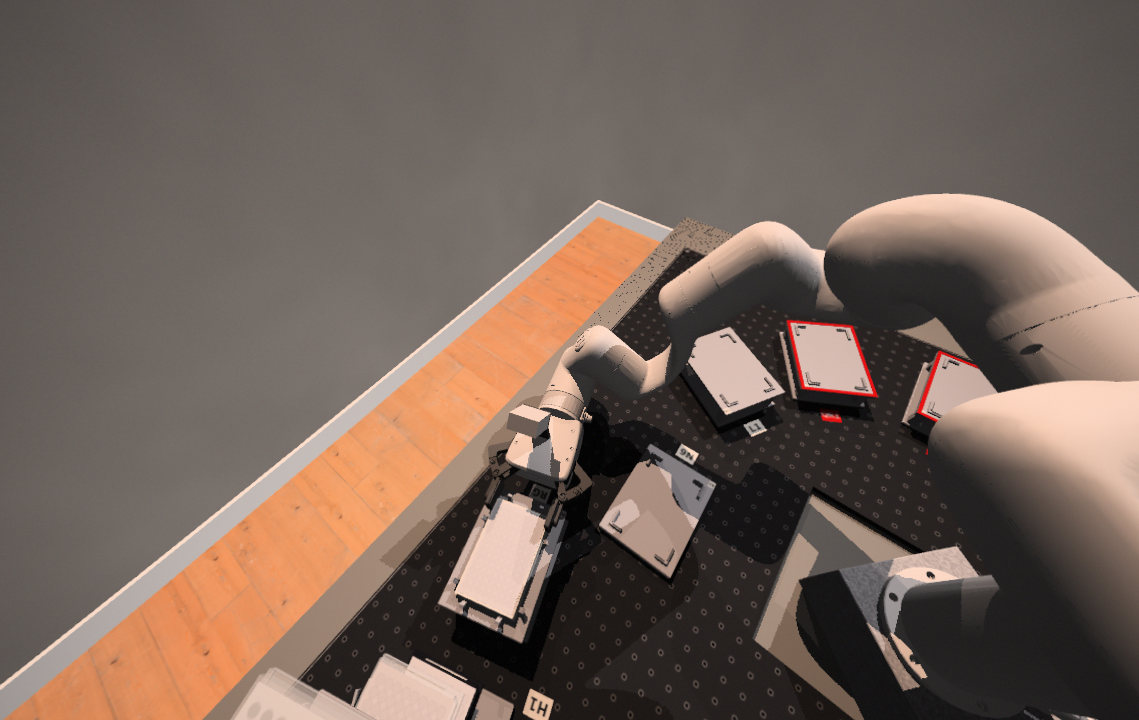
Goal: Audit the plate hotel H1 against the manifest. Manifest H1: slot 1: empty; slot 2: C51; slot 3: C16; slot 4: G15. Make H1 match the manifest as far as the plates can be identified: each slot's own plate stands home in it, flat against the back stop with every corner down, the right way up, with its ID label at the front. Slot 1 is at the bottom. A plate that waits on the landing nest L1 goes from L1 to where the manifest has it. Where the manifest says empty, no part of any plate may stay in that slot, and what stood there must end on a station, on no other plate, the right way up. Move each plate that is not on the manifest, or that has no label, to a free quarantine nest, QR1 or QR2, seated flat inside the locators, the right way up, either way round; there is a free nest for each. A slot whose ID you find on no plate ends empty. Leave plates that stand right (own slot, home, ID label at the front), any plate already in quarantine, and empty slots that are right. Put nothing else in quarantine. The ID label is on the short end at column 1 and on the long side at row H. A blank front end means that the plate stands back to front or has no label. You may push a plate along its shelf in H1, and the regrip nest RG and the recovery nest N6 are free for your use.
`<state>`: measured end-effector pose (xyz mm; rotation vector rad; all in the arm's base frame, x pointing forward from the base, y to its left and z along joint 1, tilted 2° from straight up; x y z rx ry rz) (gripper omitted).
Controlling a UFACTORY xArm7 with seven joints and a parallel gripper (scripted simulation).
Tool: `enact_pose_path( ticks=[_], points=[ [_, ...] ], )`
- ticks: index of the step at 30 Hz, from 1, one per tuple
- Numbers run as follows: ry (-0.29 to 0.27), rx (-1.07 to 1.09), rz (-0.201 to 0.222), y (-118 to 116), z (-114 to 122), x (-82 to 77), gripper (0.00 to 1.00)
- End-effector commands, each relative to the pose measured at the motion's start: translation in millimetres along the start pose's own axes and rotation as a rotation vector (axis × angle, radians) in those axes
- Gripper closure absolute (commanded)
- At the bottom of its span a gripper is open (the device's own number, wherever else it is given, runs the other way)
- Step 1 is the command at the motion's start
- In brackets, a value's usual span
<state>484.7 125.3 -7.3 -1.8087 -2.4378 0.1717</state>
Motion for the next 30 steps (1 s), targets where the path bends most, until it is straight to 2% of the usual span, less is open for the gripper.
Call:
enact_pose_path(
  ticks=[1, 11, 12, 30],
  points=[
    [-0.001, -0.004, 0.0, 0.8, -1.9, -0.2, 1.0],
    [-0.001, -0.004, 0.0, 0.9, -1.8, -0.3, 1.0],
    [-0.001, -0.004, 0.0, 0.9, -1.8, -0.3, 0.0],
    [0.0, -0.004, 0.0, 0.9, -1.9, -0.3, 0.0]
  ],
)
Point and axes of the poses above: the point where the finger pads meet when closed, its own x axis out along the fingers, its own y axis across the jaws, z = x × y, the point moved 6 cm from there along -x, back along the fingers, and after that the axes turned 10 degrees about x, right-handed, at the moved point
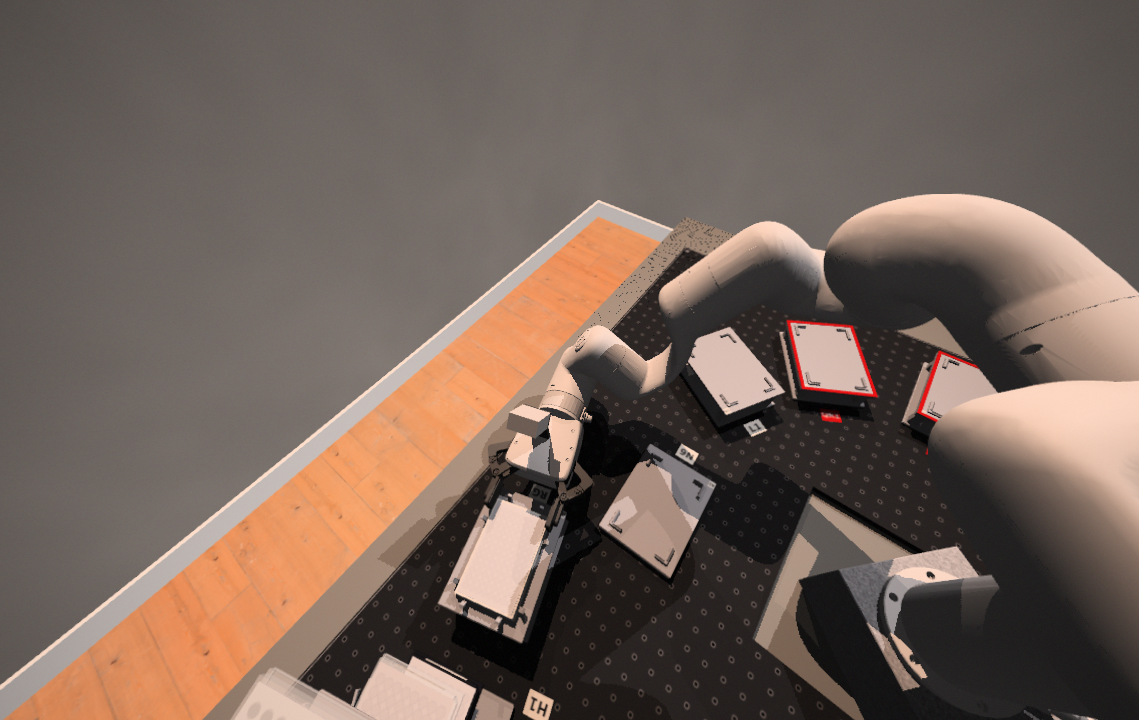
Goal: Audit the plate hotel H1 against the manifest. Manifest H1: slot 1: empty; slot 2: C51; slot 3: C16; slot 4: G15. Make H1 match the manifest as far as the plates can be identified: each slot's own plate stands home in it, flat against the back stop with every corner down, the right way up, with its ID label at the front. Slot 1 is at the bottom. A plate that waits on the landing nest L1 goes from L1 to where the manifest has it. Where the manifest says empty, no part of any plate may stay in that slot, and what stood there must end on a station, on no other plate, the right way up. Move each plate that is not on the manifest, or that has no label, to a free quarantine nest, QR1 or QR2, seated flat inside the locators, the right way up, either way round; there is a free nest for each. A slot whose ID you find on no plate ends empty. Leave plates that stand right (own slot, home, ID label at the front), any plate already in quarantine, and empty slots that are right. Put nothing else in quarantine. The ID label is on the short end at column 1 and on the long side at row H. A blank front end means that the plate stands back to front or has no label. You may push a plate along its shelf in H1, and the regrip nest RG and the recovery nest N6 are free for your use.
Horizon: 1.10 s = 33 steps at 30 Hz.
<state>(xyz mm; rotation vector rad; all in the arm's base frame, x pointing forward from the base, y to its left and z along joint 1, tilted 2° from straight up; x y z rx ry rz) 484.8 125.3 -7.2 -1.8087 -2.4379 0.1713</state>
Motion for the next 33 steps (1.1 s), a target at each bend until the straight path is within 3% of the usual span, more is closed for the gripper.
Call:
enact_pose_path(
  ticks=[1, 16, 33],
  points=[
    [-0.001, -0.004, 0.0, 1, -2, -0.3, 0.0],
    [-0.001, -0.004, 0.0, 1, -2, -0.3, 0.0],
    [-0.001, -0.003, 0.0, 1, -2, -25.3, 0.0]
  ],
)
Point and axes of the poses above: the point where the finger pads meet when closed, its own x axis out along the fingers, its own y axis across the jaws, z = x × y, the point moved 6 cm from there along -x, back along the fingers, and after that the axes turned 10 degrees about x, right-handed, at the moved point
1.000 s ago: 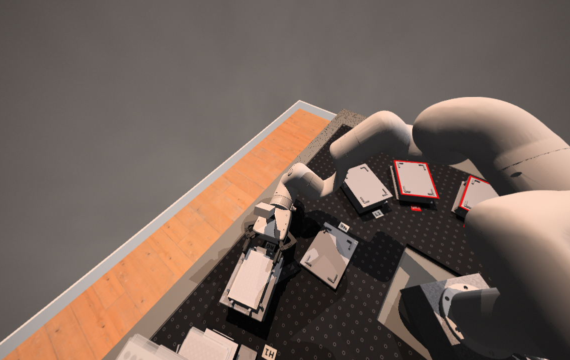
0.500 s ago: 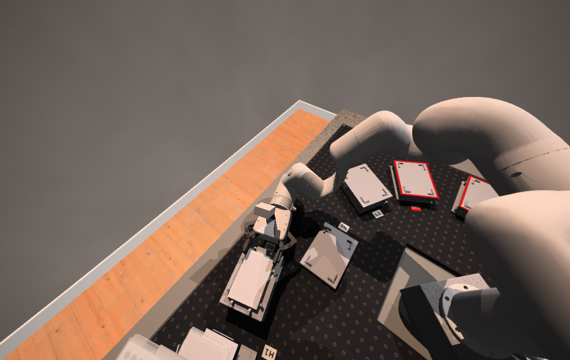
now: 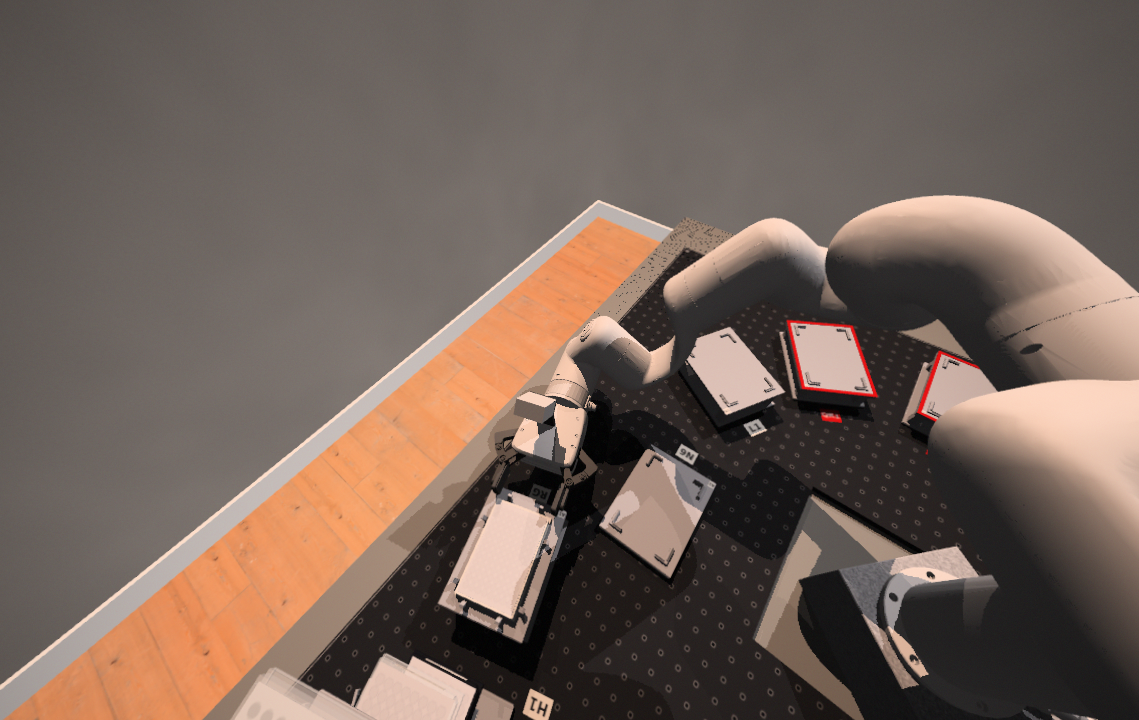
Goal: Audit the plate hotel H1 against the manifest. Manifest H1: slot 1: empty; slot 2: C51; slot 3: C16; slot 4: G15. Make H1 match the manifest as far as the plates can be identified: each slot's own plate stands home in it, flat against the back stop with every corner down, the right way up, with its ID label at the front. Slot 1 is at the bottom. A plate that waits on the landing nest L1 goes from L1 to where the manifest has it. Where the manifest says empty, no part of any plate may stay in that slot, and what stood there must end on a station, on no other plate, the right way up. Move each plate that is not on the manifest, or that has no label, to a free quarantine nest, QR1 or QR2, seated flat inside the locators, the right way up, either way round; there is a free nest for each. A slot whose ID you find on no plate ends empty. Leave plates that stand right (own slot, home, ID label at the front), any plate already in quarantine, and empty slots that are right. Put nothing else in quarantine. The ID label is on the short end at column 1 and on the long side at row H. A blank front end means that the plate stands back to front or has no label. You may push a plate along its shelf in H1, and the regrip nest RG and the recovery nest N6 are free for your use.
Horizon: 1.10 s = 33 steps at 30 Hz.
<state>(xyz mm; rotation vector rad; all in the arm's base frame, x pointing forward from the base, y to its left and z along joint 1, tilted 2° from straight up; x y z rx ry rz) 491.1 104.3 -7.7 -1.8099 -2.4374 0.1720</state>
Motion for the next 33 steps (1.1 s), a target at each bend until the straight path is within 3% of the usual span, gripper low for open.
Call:
enact_pose_path(
  ticks=[1, 23, 33],
  points=[
    [0.0, -0.004, -0.001, 1, -2, -5.1, 0.0],
    [0.0, -0.004, 0.0, 1, -2, -38.5, 0.0],
    [0.0, -0.004, 0.0, 1, -2, -38.5, 0.0]
  ],
)
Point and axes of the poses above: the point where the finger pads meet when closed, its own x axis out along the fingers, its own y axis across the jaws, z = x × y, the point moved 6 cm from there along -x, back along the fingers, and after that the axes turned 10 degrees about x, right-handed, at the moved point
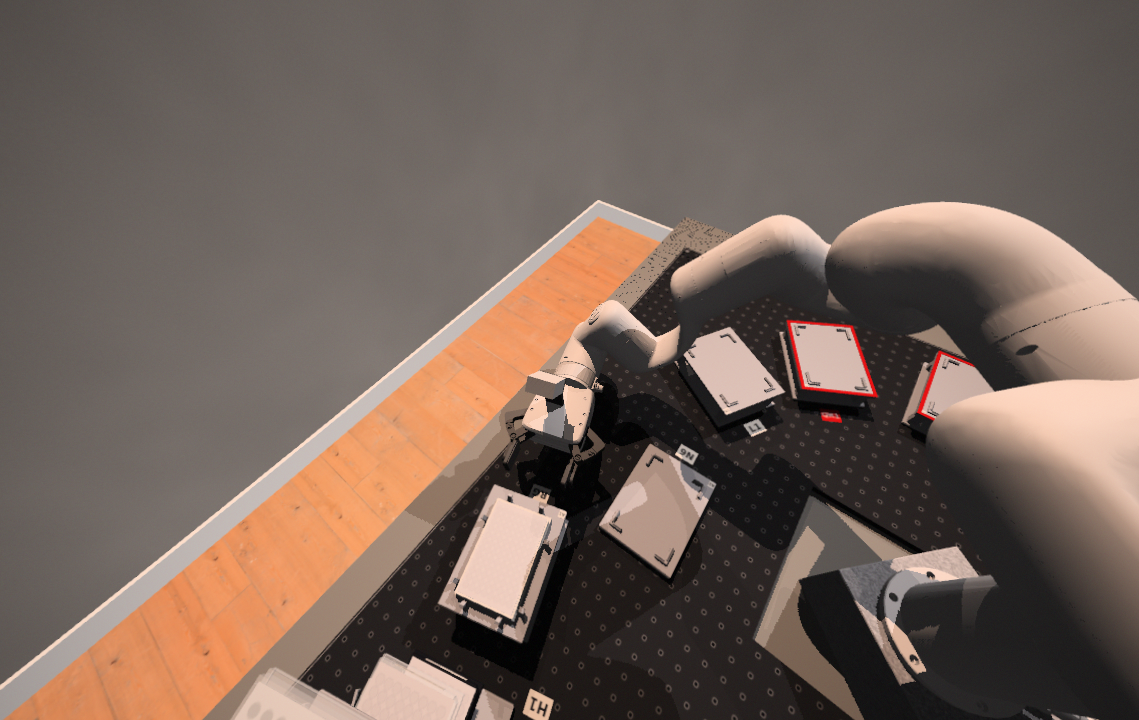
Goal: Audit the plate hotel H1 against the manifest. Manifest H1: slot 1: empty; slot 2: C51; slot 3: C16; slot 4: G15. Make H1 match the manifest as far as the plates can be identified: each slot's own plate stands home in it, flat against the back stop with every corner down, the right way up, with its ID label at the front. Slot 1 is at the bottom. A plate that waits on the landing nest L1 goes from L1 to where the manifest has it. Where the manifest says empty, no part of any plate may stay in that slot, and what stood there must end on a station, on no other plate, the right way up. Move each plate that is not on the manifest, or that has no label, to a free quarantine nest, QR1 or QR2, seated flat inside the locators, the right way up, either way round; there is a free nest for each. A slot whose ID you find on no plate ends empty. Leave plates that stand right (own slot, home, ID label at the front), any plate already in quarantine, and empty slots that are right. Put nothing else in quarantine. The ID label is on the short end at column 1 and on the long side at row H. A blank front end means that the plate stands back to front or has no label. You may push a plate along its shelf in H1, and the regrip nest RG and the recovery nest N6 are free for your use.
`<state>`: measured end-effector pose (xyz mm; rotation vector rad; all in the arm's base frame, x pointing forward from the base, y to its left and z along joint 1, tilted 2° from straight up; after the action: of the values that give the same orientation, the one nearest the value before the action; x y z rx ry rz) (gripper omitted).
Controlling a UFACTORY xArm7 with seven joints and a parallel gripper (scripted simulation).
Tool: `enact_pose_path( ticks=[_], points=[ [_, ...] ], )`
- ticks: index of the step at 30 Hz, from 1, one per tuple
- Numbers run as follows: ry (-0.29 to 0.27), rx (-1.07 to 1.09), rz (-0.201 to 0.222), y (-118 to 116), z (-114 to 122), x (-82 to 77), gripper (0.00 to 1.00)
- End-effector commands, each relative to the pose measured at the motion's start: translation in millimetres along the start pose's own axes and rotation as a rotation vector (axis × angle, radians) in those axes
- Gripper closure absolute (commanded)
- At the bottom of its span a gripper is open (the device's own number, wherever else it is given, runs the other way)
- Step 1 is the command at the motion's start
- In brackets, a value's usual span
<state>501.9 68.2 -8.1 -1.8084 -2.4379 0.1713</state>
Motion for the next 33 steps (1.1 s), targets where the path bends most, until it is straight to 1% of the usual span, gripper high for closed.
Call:
enact_pose_path(
  ticks=[1, 11, 14, 16, 31, 33],
  points=[
    [-0.001, -0.004, 0.001, 1, -2, -0.8, 0.0],
    [-0.001, -0.004, 0.001, 1, -2, -0.8, 0.0],
    [-0.001, -0.004, 0.001, -1, -10, -0.1, 0.0],
    [-0.001, -0.004, 0.001, -1, -10, -0.1, 0.0],
    [-0.001, -0.004, 0.0, -8, -49, 3.6, 0.0],
    [-0.001, -0.004, 0.0, -8, -49, 3.6, 0.0]
  ],
)
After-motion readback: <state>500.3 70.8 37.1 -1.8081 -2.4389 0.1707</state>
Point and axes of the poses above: the point where the finger pads meet when closed, its own x axis out along the fingers, its own y axis across the jaws, z = x × y, the point moved 6 cm from there along -x, back along the fingers, and after that the axes turned 10 degrees about x, right-handed, at the moved point
